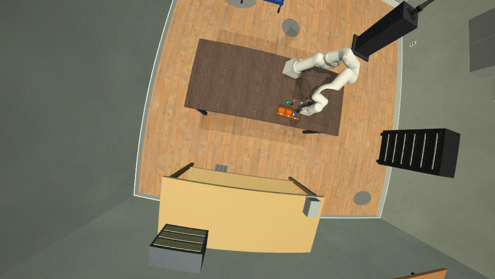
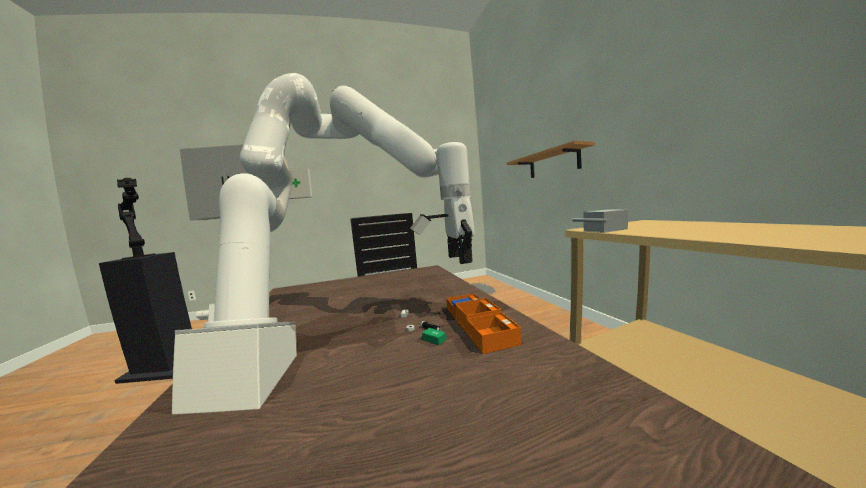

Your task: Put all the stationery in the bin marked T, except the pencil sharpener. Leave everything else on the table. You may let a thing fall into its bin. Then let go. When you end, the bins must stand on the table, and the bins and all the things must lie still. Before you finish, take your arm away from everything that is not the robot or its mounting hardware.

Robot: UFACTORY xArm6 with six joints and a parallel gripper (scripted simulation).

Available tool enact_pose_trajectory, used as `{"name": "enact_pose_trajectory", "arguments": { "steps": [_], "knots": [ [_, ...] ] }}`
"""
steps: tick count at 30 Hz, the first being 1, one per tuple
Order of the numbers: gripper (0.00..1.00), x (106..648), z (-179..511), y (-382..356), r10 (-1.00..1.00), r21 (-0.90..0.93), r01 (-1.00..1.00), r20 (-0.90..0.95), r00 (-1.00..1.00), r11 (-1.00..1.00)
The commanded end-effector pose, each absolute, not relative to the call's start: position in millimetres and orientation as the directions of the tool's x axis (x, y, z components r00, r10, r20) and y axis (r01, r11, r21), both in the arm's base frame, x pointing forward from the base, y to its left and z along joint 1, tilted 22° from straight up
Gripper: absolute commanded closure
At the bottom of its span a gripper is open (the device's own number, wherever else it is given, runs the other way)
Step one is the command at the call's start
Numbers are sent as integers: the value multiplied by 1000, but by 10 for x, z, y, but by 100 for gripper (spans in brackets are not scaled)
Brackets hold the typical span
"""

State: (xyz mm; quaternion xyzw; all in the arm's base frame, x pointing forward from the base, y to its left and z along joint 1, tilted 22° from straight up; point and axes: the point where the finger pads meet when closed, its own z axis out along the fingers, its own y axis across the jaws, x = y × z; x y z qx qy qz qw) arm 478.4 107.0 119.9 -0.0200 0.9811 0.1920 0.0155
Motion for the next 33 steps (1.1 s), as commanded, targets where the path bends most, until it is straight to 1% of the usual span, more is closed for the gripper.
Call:
{"name": "enact_pose_trajectory", "arguments": {
  "steps": [1, 15, 33],
  "knots": [
    [0, 4791, 1338, 1018, -33, 376, -46, -41, -999, 925],
    [0, 4778, 1819, 821, -33, 376, -46, -42, -999, 925],
    [0, 4778, 1820, 821, -33, 376, -46, -42, -999, 925]
  ]
}}
